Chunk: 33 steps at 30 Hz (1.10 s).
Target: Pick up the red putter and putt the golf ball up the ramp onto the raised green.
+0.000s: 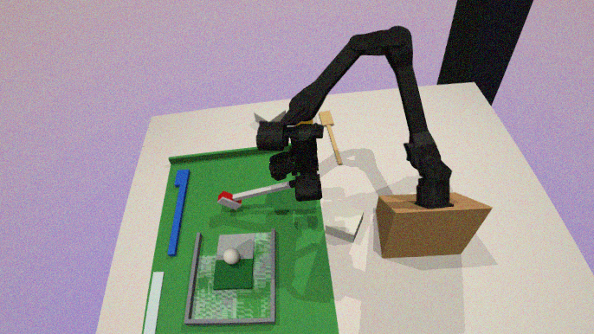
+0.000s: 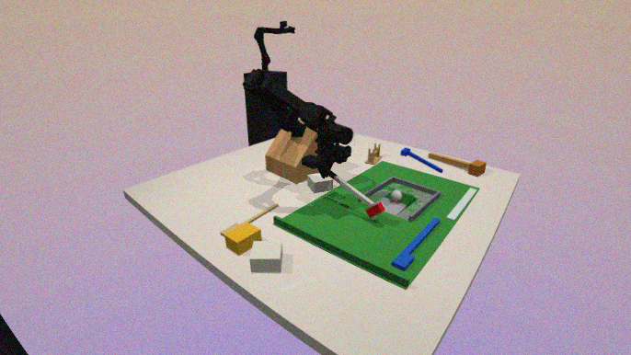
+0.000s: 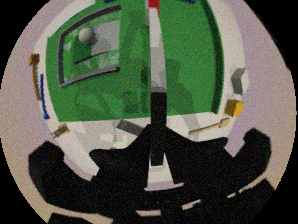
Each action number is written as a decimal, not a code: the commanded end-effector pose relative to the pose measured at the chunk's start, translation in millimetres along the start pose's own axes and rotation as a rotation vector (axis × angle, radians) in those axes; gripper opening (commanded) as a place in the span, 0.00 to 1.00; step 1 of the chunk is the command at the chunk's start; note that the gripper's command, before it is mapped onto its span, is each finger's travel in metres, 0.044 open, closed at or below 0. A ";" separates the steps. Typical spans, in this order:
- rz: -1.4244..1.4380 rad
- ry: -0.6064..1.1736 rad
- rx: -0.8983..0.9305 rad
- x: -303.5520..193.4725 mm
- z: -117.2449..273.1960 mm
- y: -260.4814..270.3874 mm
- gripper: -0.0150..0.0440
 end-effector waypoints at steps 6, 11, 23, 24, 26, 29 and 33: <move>-0.017 -0.027 -0.008 2.7 40.3 -2.4 0.25; -0.008 -0.017 -0.004 1.2 31.4 -0.7 0.25; -0.008 -0.017 -0.004 1.2 31.4 -0.7 0.25; -0.008 -0.017 -0.004 1.2 31.4 -0.7 0.25; -0.008 -0.017 -0.004 1.2 31.4 -0.7 0.25; -0.008 -0.017 -0.004 1.2 31.4 -0.7 0.25; -0.008 -0.017 -0.004 1.2 31.4 -0.7 0.25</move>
Point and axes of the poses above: the point midway between the two fingers, 35 mm back from their tips, its own z axis back along the fingers, its own y axis across the jaws, x = y × z, the point moved 6 cm from there along z, back along the fingers, and after that the axes turned 2 degrees about -z, right-handed, at the moved point
